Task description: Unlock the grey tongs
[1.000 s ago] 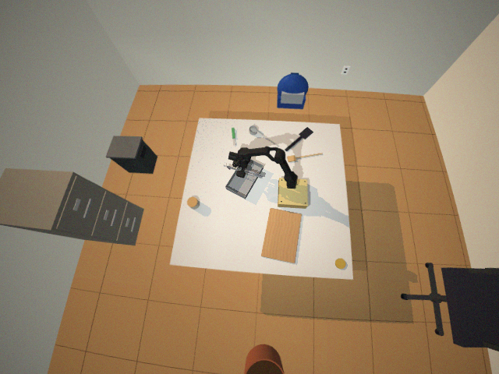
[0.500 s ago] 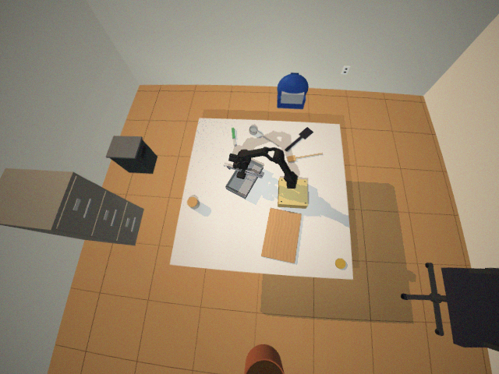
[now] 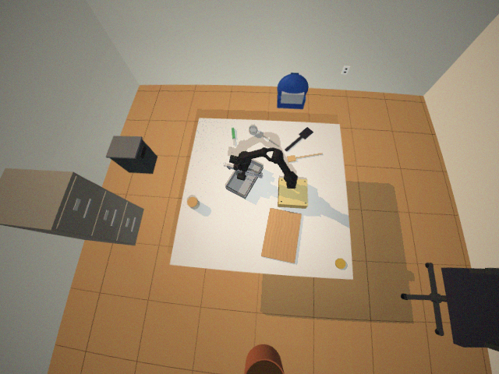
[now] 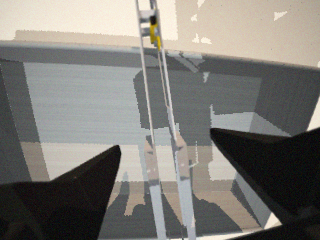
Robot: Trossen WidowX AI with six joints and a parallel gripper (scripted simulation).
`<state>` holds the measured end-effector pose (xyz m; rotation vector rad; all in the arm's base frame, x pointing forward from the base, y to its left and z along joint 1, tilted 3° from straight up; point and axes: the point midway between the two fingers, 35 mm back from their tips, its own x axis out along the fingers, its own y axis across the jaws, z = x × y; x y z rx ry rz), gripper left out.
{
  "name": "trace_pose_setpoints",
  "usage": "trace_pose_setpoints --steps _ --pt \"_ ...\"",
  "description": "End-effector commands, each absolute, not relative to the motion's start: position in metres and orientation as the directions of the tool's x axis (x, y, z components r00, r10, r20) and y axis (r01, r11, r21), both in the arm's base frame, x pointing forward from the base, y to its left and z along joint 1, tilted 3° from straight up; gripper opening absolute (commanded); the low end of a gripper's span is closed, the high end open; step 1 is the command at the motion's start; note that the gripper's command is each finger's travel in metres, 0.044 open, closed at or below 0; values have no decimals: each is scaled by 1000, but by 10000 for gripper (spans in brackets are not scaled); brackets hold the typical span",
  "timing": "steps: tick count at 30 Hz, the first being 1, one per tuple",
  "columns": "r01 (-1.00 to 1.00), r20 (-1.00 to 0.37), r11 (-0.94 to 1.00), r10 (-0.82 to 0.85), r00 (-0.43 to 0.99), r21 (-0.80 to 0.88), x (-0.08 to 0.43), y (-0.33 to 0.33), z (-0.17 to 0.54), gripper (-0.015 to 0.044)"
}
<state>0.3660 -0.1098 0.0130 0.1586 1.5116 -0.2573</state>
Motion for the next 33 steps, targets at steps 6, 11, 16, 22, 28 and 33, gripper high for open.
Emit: trace_pose_setpoints --steps 6,11,16,22,28,33 --pt "260 -998 964 -68 19 -61 362 -110 3 440" --pt "264 -997 963 -66 30 -56 364 -110 7 414" --pt "264 -997 963 -66 30 -56 364 -110 7 282" --pt "264 -997 963 -66 30 -56 364 -110 7 125" --pt "264 -997 963 -66 30 -56 364 -110 7 85" --pt "264 -997 963 -66 30 -56 364 -110 7 52"
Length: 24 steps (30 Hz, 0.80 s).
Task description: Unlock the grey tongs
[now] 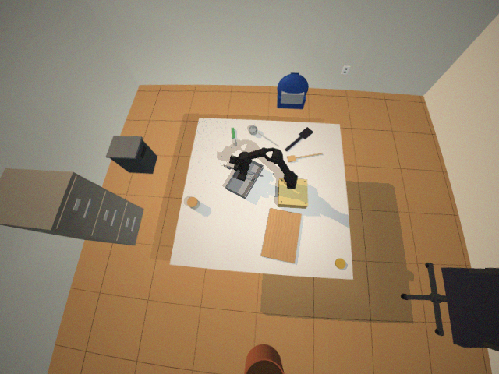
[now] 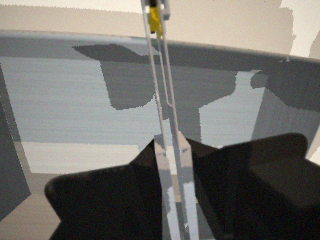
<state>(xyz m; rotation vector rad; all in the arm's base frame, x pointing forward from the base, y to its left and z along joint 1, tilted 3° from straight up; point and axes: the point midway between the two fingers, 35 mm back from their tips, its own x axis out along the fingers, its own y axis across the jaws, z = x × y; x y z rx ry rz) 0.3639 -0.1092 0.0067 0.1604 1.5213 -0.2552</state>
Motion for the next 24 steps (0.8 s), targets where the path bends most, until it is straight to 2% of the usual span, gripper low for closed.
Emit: trace_pose_setpoints --steps 1,3,10,17,24 --pt "264 -997 963 -66 30 -56 364 -110 7 45" --pt "264 -997 963 -66 30 -56 364 -110 7 32" --pt "264 -997 963 -66 30 -56 365 -109 14 -150" --pt "261 -998 964 -67 20 -60 363 -103 102 -150" --pt "260 -998 964 -67 19 -60 363 -103 105 -150"
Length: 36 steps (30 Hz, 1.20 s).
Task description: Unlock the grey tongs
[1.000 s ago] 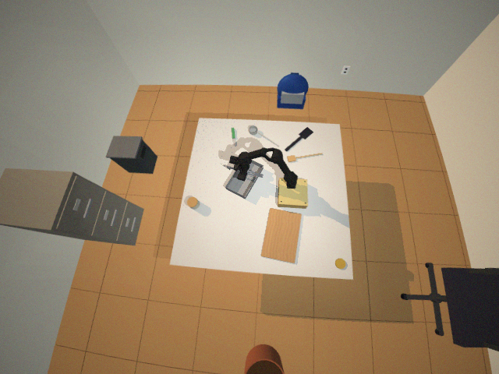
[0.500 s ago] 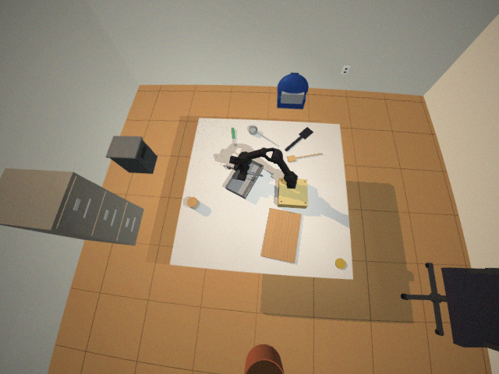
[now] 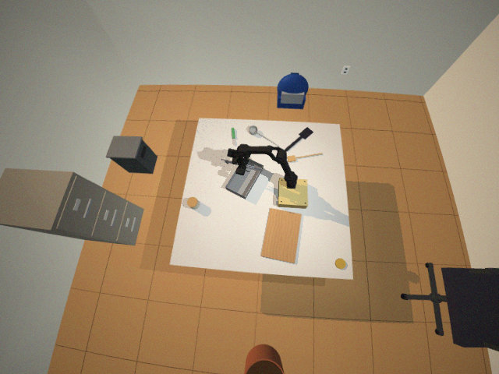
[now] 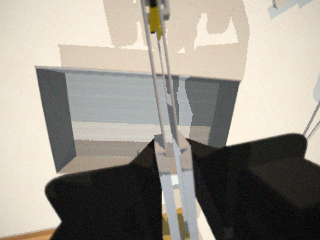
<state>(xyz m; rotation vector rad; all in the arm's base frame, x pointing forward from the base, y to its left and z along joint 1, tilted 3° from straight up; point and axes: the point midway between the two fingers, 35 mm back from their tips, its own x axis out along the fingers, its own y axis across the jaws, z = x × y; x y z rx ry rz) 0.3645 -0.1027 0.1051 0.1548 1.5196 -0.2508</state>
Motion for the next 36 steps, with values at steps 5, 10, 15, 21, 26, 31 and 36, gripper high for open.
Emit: trace_pose_setpoints --steps 5,10,15,21,26,31,36 --pt "248 -998 967 -63 21 -56 363 -99 104 -150" --pt "192 -998 980 -58 22 -53 367 -78 103 -150" --pt "95 -998 994 -52 25 -49 373 -45 102 -150" --pt "-18 -999 999 -48 25 -48 376 -6 100 -150" --pt "-109 -999 993 -45 25 -47 375 26 98 -150" --pt "-210 -999 977 -38 24 -42 371 57 96 -150" --pt "-297 -999 954 -37 22 -42 366 88 95 -150"
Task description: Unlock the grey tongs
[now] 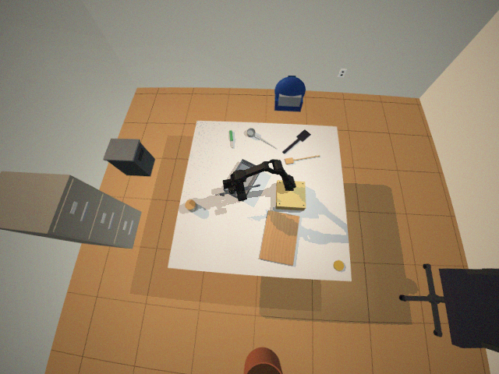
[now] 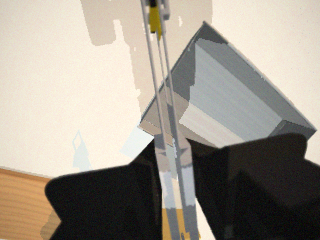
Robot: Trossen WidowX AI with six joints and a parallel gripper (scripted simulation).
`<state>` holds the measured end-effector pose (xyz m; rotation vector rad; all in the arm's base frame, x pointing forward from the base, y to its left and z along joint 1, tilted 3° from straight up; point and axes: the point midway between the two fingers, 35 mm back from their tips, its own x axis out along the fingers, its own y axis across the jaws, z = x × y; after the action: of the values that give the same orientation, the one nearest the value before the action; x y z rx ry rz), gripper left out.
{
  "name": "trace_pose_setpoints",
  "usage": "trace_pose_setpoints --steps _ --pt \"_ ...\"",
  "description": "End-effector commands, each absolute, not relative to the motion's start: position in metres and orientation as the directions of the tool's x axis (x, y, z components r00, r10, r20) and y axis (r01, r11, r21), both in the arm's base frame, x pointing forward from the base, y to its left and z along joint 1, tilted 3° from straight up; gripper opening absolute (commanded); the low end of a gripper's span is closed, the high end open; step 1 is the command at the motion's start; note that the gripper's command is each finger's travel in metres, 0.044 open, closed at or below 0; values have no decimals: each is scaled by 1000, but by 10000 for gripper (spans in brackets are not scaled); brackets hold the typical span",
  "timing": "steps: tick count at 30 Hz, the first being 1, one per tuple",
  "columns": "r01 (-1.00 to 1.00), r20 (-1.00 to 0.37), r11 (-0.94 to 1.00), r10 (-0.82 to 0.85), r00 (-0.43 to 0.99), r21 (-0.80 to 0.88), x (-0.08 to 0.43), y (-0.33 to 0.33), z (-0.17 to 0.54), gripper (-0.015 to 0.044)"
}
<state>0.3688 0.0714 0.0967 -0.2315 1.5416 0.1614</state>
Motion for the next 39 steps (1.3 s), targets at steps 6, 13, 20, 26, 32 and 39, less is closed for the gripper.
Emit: trace_pose_setpoints --steps 6,13,20,26,32,39 --pt "-398 -999 916 -37 19 -41 355 126 93 -150" --pt "-510 -999 859 -38 16 -41 338 167 90 -150" --pt "-543 -999 839 -38 16 -40 331 180 89 -150" --pt "-613 -999 789 -33 13 -34 314 207 89 -150" --pt "-697 -999 717 -31 11 -30 290 238 88 -150" --pt "-779 -1000 627 -22 10 -22 259 271 87 -150"
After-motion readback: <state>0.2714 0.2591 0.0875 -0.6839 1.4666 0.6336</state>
